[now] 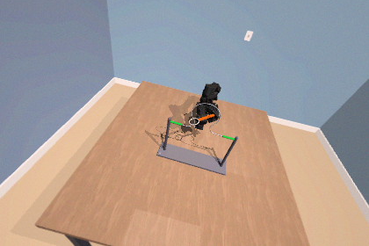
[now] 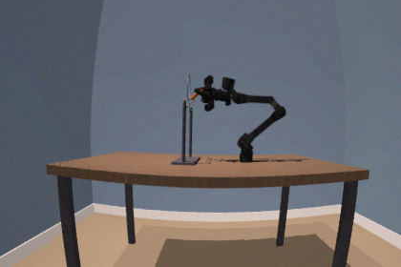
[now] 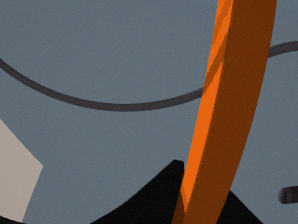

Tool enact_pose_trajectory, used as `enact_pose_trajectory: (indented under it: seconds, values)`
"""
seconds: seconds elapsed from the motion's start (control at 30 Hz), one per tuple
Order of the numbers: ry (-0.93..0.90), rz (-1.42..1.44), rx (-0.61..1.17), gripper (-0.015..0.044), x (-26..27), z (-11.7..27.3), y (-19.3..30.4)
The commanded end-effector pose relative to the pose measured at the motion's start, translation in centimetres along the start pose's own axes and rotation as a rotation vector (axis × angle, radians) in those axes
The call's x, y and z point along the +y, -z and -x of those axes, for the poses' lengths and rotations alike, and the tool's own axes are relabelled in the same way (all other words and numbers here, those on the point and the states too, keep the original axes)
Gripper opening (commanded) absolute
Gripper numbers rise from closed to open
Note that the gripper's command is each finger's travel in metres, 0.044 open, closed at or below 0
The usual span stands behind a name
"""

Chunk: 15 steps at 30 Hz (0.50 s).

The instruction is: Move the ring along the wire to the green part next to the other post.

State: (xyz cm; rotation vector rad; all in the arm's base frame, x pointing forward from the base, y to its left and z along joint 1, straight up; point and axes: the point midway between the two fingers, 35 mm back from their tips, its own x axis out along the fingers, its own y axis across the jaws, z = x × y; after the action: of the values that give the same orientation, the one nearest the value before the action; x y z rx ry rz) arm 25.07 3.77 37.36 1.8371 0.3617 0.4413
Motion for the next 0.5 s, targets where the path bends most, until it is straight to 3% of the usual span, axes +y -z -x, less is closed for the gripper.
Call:
enact_pose_trajectory:
  seconds: [0.0, 0.47]
  values:
    - [-0.026, -0.036, 0.009, -0.015, 1.2, 0.0, 0.1]
    - [-0.093, -0.173, 0.017, -0.015, 4.2, 0.5, -0.3]
